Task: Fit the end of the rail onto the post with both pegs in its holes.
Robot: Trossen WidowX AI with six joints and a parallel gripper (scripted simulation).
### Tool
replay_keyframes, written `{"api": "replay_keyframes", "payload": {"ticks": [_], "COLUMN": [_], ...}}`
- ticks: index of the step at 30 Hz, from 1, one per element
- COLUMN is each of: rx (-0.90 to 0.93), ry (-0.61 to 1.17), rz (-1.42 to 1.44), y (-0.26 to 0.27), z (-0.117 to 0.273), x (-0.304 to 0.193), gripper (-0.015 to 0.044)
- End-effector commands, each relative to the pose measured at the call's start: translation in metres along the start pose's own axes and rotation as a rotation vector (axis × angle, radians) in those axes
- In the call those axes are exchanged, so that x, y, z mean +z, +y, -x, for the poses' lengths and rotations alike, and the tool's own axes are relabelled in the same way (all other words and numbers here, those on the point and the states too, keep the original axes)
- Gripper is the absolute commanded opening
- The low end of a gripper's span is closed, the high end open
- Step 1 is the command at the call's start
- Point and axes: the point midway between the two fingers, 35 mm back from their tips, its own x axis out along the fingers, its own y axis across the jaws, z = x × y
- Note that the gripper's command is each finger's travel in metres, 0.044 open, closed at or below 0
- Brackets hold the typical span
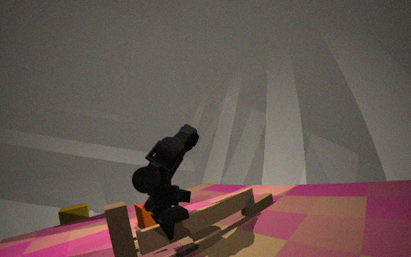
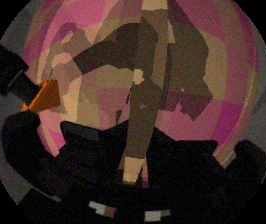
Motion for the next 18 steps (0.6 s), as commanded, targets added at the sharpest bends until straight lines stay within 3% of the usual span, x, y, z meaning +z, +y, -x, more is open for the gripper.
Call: {"api": "replay_keyframes", "payload": {"ticks": [1,18], "rx": [-0.004,-0.004], "ry": [0.001,0.002], "rz": [-0.001,-0.001], "y": [-0.0005,0.0002], "z": [0.0007,-0.0013], "x": [0.0002,-0.0046], "gripper": [0.0000,0.0000]}}
